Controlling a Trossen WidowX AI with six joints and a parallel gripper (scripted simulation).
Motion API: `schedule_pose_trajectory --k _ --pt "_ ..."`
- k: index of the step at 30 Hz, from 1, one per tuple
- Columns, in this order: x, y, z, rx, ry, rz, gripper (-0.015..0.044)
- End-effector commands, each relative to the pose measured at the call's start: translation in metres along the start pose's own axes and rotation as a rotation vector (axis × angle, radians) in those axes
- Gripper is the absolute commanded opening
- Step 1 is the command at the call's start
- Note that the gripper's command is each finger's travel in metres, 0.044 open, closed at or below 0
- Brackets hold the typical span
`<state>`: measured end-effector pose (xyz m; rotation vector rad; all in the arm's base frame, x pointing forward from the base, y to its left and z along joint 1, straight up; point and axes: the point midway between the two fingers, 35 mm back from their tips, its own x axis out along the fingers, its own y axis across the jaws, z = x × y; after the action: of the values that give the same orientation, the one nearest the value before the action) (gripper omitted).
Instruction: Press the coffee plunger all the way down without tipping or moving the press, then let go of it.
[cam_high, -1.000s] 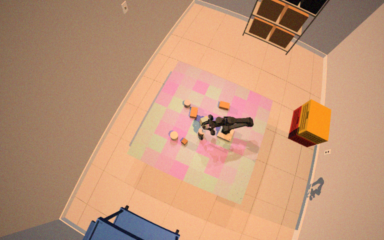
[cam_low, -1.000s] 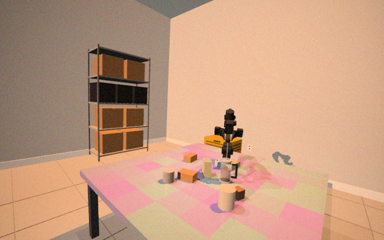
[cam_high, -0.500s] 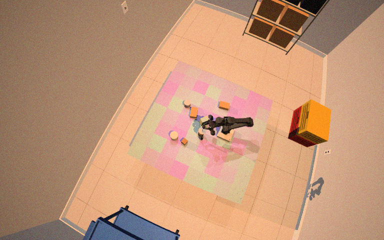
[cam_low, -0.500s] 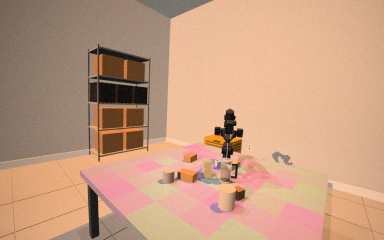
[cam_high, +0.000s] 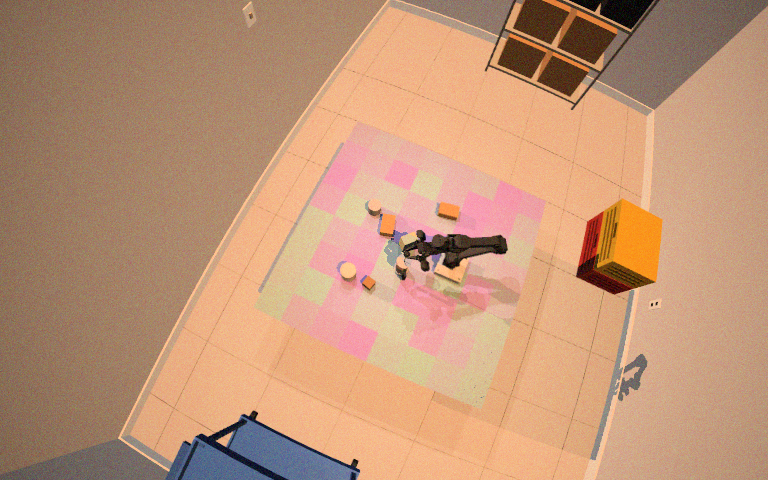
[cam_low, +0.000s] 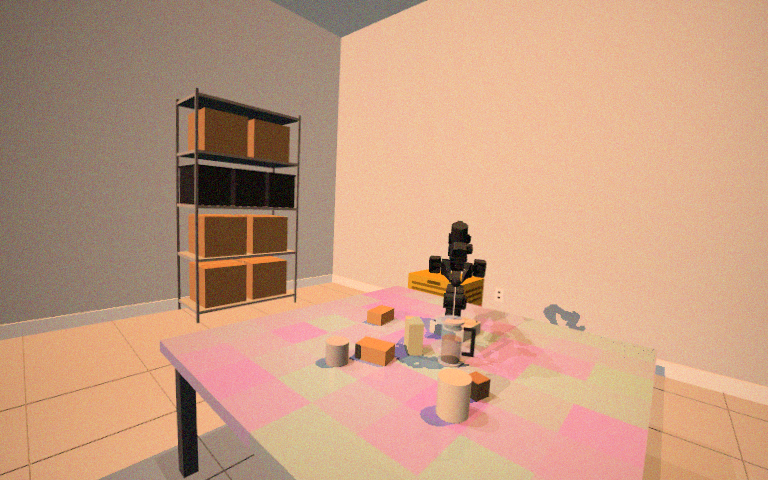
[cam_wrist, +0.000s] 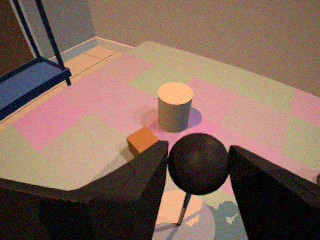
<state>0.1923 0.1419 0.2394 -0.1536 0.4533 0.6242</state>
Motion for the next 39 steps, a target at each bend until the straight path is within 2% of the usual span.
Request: schedule_pose_trajectory --k 1,39 --pt "0.01 0.0 -0.02 0.004 0.045 0.001 0.0126" --pt "0.045 0.0 -0.071 0.004 0.045 0.001 0.0126"
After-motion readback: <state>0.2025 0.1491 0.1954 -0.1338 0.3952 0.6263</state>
